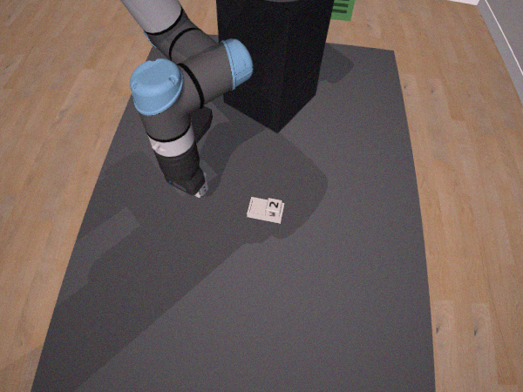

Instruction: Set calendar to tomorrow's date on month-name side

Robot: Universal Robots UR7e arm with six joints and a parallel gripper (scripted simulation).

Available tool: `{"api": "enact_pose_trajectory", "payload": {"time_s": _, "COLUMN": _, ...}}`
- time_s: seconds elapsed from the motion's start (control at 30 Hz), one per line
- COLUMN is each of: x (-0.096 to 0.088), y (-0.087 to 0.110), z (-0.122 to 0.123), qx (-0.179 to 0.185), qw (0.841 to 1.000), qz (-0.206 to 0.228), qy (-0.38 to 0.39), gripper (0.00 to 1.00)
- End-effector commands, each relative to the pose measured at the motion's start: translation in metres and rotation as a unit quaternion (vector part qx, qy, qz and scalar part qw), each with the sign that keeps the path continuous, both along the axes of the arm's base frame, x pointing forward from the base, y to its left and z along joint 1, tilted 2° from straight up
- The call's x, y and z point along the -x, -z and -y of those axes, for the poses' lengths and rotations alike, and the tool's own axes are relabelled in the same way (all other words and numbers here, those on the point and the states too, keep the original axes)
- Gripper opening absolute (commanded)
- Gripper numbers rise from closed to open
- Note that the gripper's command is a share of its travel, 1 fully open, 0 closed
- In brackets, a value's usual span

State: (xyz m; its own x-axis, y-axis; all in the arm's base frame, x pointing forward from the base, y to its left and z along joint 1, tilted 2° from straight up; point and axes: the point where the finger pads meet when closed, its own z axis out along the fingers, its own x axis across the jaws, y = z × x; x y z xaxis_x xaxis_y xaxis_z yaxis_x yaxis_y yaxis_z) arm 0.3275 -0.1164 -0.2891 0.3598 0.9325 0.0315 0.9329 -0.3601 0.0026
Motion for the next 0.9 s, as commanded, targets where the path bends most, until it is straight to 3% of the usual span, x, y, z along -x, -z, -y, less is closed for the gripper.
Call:
{"api": "enact_pose_trajectory", "payload": {"time_s": 0.0, "x": -0.0009, "y": 0.0109, "z": 0.0003, "qx": 0.001, "qw": 1.0, "qz": 0.001, "qy": 0.0, "gripper": 0.57}}
{"api": "enact_pose_trajectory", "payload": {"time_s": 0.87, "x": -0.001, "y": 0.0163, "z": 0.0002, "qx": 0.001, "qw": 1.0, "qz": 0.001, "qy": 0.0, "gripper": 0.57}}
